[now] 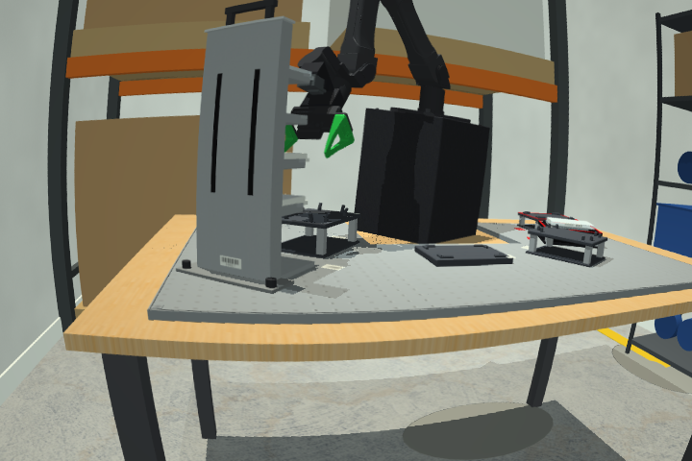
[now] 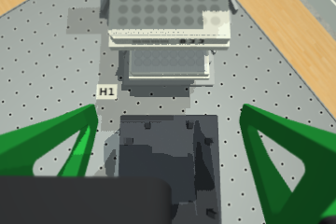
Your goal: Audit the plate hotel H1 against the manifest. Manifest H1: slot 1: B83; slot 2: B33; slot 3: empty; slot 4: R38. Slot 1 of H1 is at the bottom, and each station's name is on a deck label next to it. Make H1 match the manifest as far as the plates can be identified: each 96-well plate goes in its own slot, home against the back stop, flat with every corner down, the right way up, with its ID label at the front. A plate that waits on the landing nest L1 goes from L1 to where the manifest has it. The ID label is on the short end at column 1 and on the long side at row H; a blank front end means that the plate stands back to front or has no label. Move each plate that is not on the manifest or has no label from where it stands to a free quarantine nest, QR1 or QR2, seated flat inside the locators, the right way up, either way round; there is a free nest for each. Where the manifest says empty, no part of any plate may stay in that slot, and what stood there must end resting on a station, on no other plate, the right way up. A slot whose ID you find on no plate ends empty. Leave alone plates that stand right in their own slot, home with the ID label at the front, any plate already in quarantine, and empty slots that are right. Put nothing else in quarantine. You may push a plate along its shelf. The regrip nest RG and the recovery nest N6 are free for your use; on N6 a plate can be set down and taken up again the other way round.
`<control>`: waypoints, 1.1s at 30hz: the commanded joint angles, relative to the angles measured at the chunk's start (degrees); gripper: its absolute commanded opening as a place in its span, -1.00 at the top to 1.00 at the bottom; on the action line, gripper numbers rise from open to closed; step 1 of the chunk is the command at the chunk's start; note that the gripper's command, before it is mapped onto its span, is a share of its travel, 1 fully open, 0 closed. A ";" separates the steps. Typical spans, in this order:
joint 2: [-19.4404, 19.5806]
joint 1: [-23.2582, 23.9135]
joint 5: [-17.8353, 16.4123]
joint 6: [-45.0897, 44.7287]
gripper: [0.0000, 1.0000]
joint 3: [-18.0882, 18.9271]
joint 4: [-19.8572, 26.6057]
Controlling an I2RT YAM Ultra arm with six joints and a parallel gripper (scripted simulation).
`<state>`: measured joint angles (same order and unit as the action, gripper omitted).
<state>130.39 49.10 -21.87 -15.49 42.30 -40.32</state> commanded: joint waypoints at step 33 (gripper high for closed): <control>-2.27 1.94 -1.43 -1.31 -1.00 -4.03 -3.14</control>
<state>129.82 50.22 -22.44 -16.23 39.27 -41.80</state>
